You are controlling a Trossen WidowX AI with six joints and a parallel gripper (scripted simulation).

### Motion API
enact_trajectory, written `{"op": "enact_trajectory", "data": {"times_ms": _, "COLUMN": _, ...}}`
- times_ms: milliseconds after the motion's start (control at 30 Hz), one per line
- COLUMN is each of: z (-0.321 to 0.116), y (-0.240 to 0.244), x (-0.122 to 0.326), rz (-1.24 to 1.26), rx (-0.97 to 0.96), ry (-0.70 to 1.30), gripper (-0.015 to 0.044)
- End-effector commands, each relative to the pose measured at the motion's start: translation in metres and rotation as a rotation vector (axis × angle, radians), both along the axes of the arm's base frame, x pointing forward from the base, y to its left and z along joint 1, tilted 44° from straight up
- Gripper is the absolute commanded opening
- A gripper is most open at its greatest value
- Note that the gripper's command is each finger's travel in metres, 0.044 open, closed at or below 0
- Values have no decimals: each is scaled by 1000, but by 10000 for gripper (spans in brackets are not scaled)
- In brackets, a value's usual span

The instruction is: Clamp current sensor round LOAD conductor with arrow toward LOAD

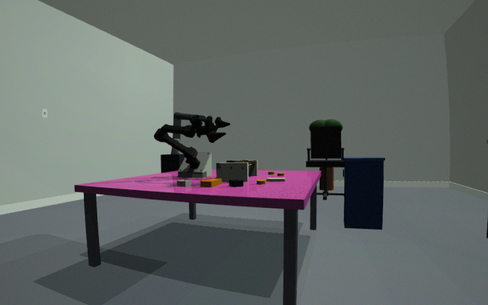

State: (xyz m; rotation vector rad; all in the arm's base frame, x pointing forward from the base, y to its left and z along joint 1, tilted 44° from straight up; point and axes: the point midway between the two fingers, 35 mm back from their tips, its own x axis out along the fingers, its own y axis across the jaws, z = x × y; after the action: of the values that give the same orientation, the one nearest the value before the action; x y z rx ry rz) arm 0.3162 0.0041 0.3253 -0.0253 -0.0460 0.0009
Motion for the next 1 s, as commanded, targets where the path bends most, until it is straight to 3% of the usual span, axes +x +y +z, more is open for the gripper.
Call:
{"op": "enact_trajectory", "data": {"times_ms": 0, "z": -3, "y": -3, "x": 0, "rz": 1, "rx": 26, "ry": 1, "gripper": 440}}
{"op": "enact_trajectory", "data": {"times_ms": 133, "z": -29, "y": 14, "x": 17, "rz": 33, "rx": 28, "ry": 124, "gripper": 440}}
{"op": "enact_trajectory", "data": {"times_ms": 500, "z": -179, "y": 121, "x": 43, "rz": 103, "rx": -128, "ry": 782, "gripper": 440}}
{"op": "enact_trajectory", "data": {"times_ms": 700, "z": -247, "y": 160, "x": 20, "rz": 48, "rx": -359, "ry": 1059, "gripper": 440}}
{"op": "enact_trajectory", "data": {"times_ms": 967, "z": -313, "y": 190, "x": -29, "rz": -78, "rx": -849, "ry": 1277, "gripper": 440}}
